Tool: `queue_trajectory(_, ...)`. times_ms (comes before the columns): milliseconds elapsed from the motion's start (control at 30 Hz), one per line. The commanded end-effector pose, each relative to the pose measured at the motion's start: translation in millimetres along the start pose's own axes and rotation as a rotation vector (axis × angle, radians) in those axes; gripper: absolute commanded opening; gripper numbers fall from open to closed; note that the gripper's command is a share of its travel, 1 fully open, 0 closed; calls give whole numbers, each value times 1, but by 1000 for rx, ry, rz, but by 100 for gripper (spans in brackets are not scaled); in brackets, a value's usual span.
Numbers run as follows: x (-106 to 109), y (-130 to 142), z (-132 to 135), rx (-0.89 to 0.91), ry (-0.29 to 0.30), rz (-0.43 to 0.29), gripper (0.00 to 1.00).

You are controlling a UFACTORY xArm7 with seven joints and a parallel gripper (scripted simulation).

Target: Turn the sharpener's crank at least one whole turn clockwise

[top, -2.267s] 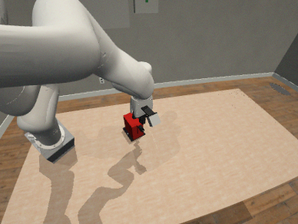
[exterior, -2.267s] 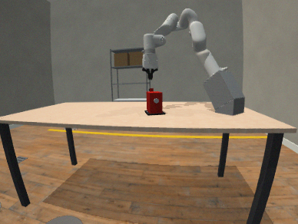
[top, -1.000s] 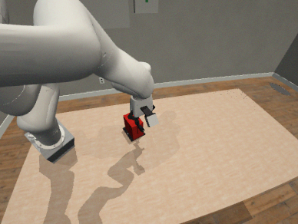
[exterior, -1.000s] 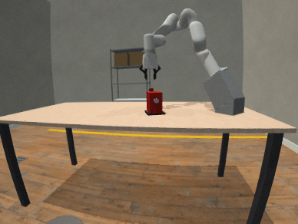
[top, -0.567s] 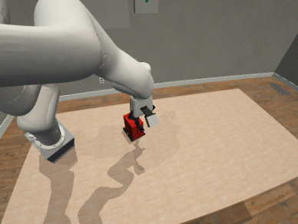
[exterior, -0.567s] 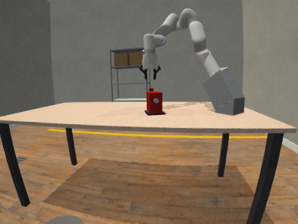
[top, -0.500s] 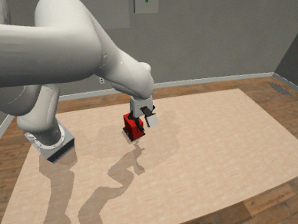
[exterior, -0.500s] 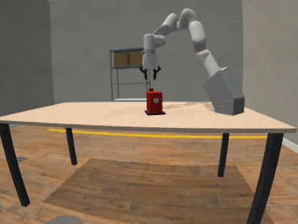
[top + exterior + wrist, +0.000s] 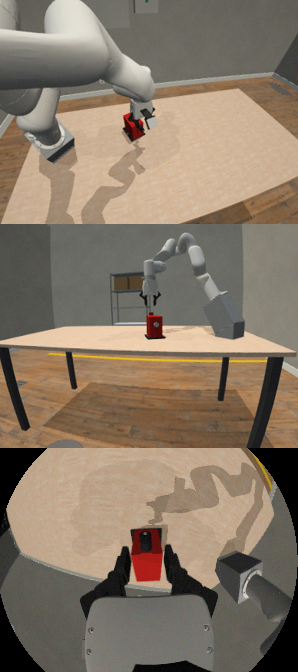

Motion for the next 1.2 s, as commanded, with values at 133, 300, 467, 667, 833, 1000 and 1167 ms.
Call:
queue_trajectory(133, -8, 0, -2, 0, -4, 1, 54)
queue_trajectory(300, -15, 0, -2, 0, -4, 1, 54)
queue_trajectory(467, -22, 0, -2, 0, -4, 1, 54)
queue_trajectory(667, -26, 0, -2, 0, -4, 1, 54)
queue_trajectory(833, -30, 0, -2, 0, -4, 1, 54)
queue_trajectory(1000, -32, 0, -2, 0, -4, 1, 54)
queue_trajectory(1167, -33, 1, -2, 0, -4, 1, 54)
Point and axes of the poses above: the point where the finger pads meet when closed, its own x axis back along the fingers, its own z axis across the jaws, y = z × x, the point moved 1 cm from there along x, back along the fingers, and after that the axes turned 5 degrees about x, right-handed, at the moved point
